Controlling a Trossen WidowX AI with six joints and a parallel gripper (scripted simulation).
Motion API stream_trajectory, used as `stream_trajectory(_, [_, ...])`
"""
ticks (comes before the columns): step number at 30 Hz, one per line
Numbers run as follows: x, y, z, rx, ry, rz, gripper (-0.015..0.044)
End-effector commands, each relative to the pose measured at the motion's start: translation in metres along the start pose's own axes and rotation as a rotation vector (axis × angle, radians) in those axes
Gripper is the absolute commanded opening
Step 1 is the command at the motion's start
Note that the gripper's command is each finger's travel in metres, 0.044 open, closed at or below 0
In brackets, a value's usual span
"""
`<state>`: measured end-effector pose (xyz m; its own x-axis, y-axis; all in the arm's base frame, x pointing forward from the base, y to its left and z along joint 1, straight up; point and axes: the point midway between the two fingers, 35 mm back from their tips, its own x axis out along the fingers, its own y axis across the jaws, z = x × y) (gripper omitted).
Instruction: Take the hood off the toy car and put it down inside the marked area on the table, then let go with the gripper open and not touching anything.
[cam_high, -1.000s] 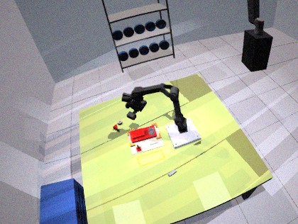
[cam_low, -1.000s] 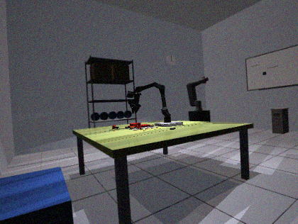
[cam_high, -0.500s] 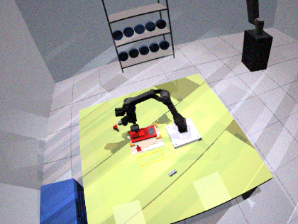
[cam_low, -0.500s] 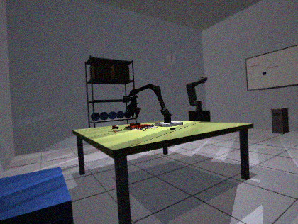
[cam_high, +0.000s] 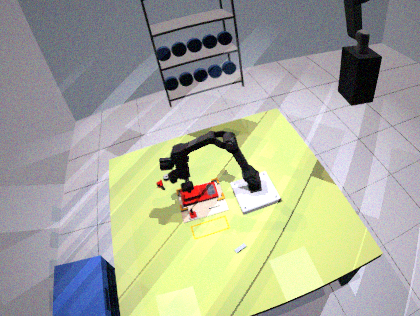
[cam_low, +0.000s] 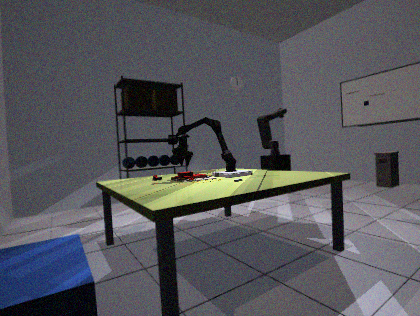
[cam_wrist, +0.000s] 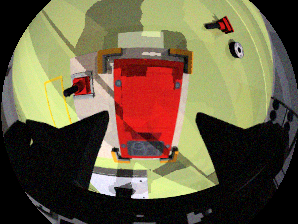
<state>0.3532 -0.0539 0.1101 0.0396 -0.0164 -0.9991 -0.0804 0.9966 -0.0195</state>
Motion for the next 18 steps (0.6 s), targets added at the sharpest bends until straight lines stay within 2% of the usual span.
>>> stream_trajectory(1, [0.005, 0.001, -0.001, -0.004, 0.004, 0.006, 0.044])
stream_trajectory(18, [0.02, 0.002, -0.001, -0.004, 0.004, 0.006, 0.044])
